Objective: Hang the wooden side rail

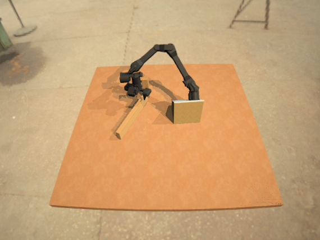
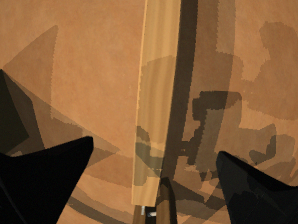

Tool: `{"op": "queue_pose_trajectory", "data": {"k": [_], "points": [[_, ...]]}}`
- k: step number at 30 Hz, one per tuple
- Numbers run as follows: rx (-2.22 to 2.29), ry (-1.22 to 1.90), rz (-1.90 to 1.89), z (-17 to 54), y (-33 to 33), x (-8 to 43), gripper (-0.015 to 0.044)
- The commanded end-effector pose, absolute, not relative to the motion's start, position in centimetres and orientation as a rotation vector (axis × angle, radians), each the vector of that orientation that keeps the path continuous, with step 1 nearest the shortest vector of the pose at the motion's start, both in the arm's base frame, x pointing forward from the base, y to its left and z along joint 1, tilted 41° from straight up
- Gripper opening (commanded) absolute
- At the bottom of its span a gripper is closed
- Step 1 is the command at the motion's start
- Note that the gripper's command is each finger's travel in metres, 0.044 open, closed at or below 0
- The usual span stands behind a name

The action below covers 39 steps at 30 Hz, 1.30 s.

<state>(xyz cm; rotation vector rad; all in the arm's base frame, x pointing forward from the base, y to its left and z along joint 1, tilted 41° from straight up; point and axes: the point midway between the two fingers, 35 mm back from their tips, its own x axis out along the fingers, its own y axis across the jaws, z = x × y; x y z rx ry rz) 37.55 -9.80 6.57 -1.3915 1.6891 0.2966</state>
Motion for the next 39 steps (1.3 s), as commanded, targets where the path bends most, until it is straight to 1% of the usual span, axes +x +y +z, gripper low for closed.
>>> {"op": "queue_pose_trajectory", "data": {"k": [1,39], "points": [[-1.390,1.699,0.311,5.6,-10.4,37.3,0.0440],[-1.392,1.700,0.310,1.3,-14.2,37.5,0.0440]]}}
